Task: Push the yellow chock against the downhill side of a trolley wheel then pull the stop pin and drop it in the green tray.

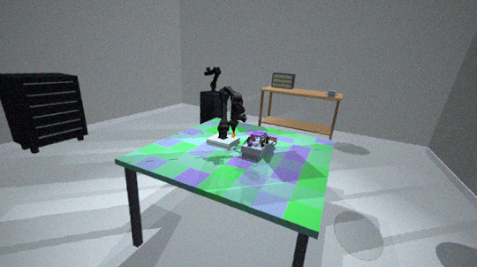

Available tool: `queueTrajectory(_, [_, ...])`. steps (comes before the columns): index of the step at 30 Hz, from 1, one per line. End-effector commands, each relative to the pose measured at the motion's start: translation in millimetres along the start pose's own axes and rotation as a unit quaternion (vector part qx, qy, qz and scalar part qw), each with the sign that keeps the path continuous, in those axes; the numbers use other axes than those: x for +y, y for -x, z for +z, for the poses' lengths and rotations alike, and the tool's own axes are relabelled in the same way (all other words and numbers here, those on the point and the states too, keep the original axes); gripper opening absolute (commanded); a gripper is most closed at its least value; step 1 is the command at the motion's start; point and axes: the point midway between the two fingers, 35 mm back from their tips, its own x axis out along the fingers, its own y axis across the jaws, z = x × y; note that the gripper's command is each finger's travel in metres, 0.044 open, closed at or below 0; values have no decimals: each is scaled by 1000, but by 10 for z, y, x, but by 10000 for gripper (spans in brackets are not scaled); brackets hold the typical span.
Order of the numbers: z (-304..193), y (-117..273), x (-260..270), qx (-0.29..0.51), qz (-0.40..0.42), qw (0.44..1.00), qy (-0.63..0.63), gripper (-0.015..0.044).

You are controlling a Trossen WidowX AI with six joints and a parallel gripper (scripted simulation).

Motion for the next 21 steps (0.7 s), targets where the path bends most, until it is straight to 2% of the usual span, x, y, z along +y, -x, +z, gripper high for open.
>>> queueTrajectory(1, [3,3,5,-1,1,998,-63,0])
queueTrajectory(7, [3,4,5,-1,1,988,-154,0])
queueTrajectory(21, [152,-16,230,-2,3,988,-157,0])
